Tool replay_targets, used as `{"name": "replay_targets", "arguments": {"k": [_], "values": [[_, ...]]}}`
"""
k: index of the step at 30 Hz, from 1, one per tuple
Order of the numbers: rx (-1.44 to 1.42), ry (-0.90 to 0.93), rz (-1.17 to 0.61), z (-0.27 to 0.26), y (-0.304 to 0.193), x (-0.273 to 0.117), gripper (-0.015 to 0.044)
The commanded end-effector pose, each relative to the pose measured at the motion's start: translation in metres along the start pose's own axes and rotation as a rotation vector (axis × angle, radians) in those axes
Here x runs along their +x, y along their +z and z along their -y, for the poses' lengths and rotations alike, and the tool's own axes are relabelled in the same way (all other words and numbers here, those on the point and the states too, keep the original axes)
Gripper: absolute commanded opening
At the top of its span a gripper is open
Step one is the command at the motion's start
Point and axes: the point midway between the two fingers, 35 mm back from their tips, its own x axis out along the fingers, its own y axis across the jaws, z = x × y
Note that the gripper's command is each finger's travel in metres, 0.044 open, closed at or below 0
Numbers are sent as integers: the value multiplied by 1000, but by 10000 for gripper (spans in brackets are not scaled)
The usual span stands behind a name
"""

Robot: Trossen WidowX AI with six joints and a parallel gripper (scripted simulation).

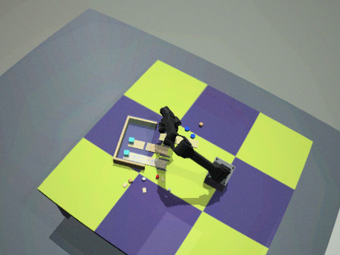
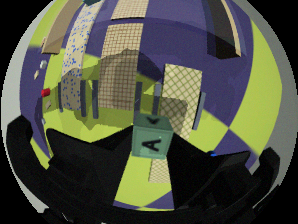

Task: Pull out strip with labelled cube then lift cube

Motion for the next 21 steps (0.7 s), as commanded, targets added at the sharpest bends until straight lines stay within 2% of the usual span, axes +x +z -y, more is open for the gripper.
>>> {"name": "replay_targets", "arguments": {"k": [1, 21], "values": [[-2, -4, -3, -5, -13, -1, 0], [0, -3, -5, -35, -71, 1, 0]]}}
